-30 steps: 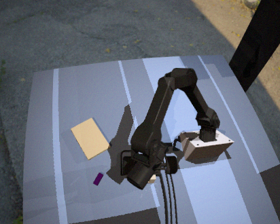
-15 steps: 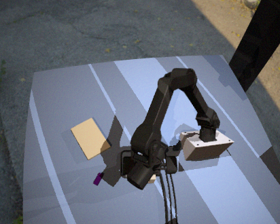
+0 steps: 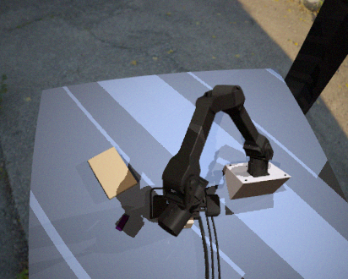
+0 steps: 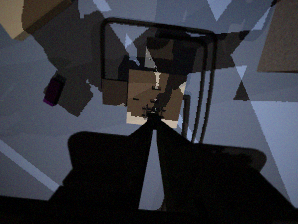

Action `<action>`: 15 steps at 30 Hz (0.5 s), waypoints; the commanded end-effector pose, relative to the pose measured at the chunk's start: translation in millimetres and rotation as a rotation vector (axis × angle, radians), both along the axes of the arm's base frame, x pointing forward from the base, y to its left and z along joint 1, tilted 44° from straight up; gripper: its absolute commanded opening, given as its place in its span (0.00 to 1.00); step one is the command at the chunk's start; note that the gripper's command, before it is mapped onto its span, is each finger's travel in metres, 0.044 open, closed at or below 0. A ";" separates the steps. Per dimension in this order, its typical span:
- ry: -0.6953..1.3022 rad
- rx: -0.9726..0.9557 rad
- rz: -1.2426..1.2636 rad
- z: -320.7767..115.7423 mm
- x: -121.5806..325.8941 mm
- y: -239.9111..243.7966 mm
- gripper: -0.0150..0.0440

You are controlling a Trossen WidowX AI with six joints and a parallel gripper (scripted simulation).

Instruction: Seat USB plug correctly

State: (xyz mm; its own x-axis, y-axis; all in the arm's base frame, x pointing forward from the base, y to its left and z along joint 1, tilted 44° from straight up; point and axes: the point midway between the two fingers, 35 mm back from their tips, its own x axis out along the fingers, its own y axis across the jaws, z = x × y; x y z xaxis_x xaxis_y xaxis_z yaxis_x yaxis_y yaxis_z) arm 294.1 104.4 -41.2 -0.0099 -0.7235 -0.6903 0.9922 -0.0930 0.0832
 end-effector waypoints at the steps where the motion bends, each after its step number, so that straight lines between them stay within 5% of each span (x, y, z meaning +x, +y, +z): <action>1: 0.002 -0.004 0.004 -0.8 -0.2 -1.3 0.25; 15: 0.002 -0.004 0.004 -2.1 -0.2 -2.4 0.25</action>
